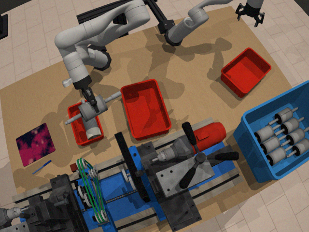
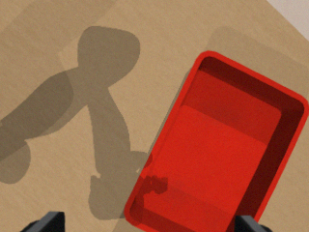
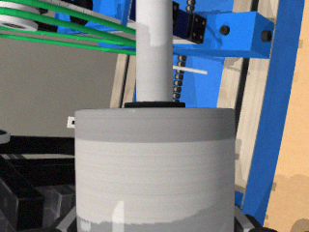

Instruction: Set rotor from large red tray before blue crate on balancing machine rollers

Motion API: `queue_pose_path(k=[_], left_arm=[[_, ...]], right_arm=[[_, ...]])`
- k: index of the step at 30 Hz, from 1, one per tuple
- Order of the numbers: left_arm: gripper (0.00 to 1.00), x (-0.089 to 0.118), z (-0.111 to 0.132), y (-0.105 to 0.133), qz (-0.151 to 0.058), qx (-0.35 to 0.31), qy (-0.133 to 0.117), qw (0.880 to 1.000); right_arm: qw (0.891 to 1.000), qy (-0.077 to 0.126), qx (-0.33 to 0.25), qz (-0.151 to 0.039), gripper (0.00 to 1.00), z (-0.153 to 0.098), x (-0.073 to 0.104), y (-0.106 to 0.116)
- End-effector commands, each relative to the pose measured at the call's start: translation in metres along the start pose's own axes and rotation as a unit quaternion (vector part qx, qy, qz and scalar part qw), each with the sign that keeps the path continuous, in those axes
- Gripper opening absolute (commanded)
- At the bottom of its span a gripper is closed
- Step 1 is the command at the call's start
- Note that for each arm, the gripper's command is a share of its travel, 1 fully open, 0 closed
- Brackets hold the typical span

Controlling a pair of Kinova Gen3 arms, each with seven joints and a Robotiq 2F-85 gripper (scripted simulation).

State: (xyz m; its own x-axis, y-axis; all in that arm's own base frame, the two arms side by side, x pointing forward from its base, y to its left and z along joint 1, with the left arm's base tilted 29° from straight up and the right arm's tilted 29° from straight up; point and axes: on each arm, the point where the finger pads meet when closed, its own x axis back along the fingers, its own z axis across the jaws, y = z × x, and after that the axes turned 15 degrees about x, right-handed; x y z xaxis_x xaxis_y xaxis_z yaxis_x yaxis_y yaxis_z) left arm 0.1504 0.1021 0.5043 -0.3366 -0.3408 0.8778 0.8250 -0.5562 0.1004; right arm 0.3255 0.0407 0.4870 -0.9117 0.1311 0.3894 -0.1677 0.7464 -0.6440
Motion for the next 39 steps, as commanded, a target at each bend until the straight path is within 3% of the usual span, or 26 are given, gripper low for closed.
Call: queue_pose_path(k=[1, 39], left_arm=[[1.0, 0.0, 0.0, 0.0, 0.0, 0.0, 0.0, 1.0], [1.0, 0.0, 0.0, 0.0, 0.0, 0.0, 0.0, 1.0]], right_arm=[[1.0, -0.009, -0.006, 0.006, 0.099, -0.005, 0.004, -0.008], [0.995, -0.072, -0.054, 0.052, 0.099, -0.032, 0.035, -0.069]])
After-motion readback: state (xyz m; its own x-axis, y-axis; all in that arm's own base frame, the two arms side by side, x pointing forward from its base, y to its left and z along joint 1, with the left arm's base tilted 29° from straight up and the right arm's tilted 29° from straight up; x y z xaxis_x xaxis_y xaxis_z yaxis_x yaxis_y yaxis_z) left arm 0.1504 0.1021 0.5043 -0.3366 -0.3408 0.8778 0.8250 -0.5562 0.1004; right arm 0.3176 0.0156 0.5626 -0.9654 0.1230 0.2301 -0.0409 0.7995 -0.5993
